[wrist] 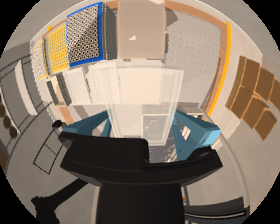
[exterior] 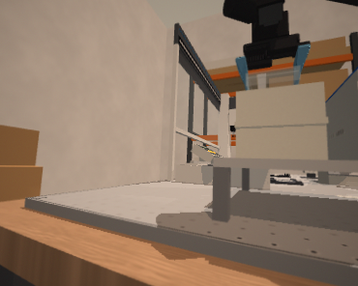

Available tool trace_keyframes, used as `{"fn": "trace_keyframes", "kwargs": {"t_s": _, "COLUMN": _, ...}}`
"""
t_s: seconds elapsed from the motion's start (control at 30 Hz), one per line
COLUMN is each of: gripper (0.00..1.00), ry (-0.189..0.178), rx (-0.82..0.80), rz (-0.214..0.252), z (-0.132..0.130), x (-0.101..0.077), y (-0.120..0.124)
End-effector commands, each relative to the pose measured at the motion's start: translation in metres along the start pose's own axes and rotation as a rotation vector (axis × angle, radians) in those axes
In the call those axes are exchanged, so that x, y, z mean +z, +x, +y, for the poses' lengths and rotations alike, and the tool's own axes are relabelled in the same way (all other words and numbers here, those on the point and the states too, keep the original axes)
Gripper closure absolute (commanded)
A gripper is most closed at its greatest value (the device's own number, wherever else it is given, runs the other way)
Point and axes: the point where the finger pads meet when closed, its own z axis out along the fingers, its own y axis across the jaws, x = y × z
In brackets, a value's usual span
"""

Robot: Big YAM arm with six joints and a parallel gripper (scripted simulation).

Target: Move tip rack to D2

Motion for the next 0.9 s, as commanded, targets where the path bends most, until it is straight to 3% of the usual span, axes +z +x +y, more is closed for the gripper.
{"fn": "trace_keyframes", "kwargs": {"t_s": 0.0, "gripper": 1.00, "ry": 0.028, "rx": -0.017, "rz": -0.023, "z": -0.001, "x": -0.015, "y": -0.010}}
{"fn": "trace_keyframes", "kwargs": {"t_s": 0.43, "gripper": 1.00, "ry": 0.028, "rx": -0.017, "rz": -0.023, "z": -0.001, "x": -0.015, "y": -0.009}}
{"fn": "trace_keyframes", "kwargs": {"t_s": 0.5, "gripper": 1.00, "ry": 0.008, "rx": -0.003, "rz": -0.011, "z": 0.000, "x": 0.002, "y": -0.004}}
{"fn": "trace_keyframes", "kwargs": {"t_s": 0.67, "gripper": 1.00, "ry": 0.002, "rx": 0.001, "rz": -0.005, "z": -0.001, "x": 0.015, "y": -0.003}}
{"fn": "trace_keyframes", "kwargs": {"t_s": 0.8, "gripper": 1.00, "ry": 0.001, "rx": 0.002, "rz": -0.004, "z": -0.001, "x": 0.019, "y": -0.003}}
{"fn": "trace_keyframes", "kwargs": {"t_s": 0.83, "gripper": 1.00, "ry": 0.019, "rx": -0.017, "rz": -0.023, "z": 0.002, "x": 0.008, "y": -0.012}}
{"fn": "trace_keyframes", "kwargs": {"t_s": 0.87, "gripper": 1.00, "ry": 0.009, "rx": -0.007, "rz": -0.013, "z": 0.002, "x": 0.016, "y": -0.006}}
